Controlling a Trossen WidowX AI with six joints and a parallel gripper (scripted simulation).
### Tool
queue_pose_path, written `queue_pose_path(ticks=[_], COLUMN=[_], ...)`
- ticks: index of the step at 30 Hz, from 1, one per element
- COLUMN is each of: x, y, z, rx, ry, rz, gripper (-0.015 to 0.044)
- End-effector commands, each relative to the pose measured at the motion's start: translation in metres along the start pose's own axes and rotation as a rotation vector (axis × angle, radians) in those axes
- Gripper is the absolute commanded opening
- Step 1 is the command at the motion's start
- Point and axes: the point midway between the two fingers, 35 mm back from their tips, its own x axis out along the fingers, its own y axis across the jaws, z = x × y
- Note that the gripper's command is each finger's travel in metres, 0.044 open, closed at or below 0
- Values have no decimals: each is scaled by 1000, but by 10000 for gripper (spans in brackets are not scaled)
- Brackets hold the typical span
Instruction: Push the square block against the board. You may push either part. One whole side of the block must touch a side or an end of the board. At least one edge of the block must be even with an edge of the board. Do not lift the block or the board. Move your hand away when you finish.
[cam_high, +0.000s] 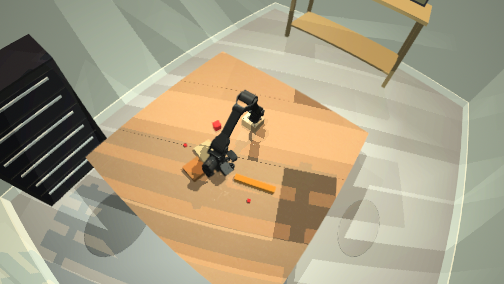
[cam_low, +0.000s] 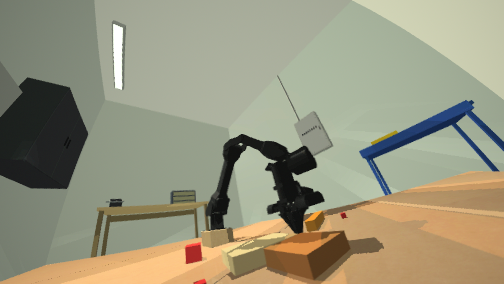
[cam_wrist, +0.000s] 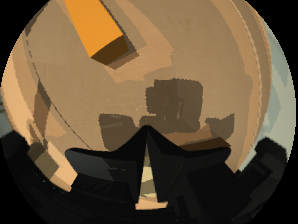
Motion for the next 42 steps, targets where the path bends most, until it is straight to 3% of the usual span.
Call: queue_pose_path(ticks=[1, 8, 13, 20, 42], x=[1, -3, -54, -53, -57], y=[0, 0, 0, -1, 34], z=[7, 11, 11, 10, -39], rx=[3, 0, 3, 30, 791], ry=[1, 0, 1, -3, 4], rz=[1, 0, 1, -9, -3], gripper=[0, 0, 0, 0, 0])
